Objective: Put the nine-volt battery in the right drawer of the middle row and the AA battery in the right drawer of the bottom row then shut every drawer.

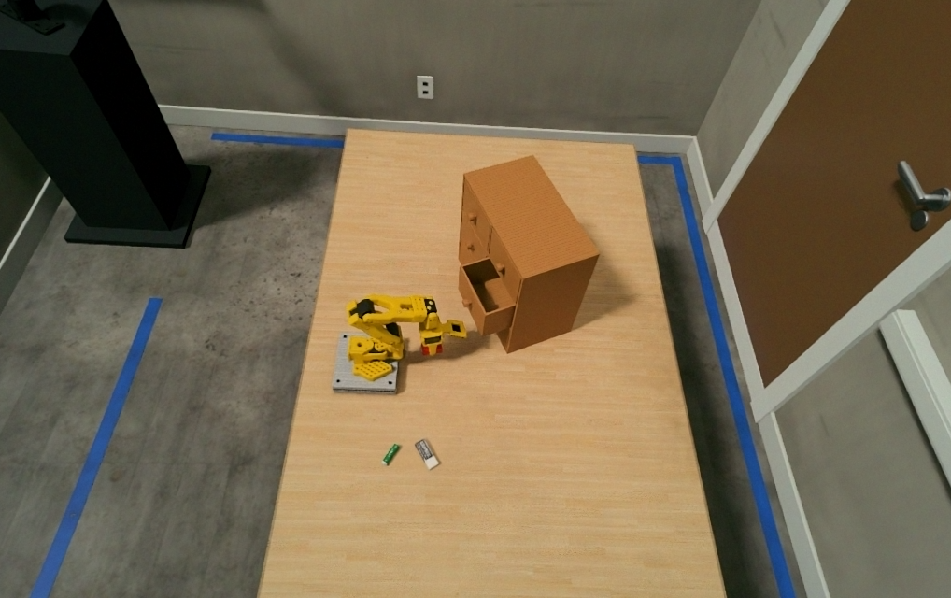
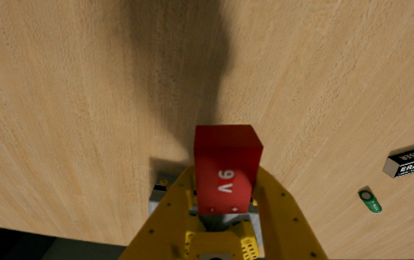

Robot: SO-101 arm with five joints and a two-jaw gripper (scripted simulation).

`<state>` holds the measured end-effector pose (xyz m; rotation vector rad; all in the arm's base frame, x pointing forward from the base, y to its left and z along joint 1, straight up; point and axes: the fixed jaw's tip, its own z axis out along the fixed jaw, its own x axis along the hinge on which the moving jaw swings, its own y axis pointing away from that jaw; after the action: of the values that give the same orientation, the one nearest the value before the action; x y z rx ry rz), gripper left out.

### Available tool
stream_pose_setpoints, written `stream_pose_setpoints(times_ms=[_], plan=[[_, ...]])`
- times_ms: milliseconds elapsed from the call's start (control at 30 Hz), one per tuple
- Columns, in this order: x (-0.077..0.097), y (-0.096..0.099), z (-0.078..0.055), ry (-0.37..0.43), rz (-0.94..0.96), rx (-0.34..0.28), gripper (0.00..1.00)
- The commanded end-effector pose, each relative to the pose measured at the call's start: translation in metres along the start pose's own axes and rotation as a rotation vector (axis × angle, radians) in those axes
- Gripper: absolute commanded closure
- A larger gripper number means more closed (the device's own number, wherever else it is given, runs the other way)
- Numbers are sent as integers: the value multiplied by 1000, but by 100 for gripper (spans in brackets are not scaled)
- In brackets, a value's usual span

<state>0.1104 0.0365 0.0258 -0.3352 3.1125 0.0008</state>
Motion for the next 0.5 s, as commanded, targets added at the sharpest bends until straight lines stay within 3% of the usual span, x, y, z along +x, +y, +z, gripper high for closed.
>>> stream_pose_setpoints(times_ms=[0,467], plan=[[4,4,1,9,-24,-1,100],[12,25,1,9,-224,-2,100]])
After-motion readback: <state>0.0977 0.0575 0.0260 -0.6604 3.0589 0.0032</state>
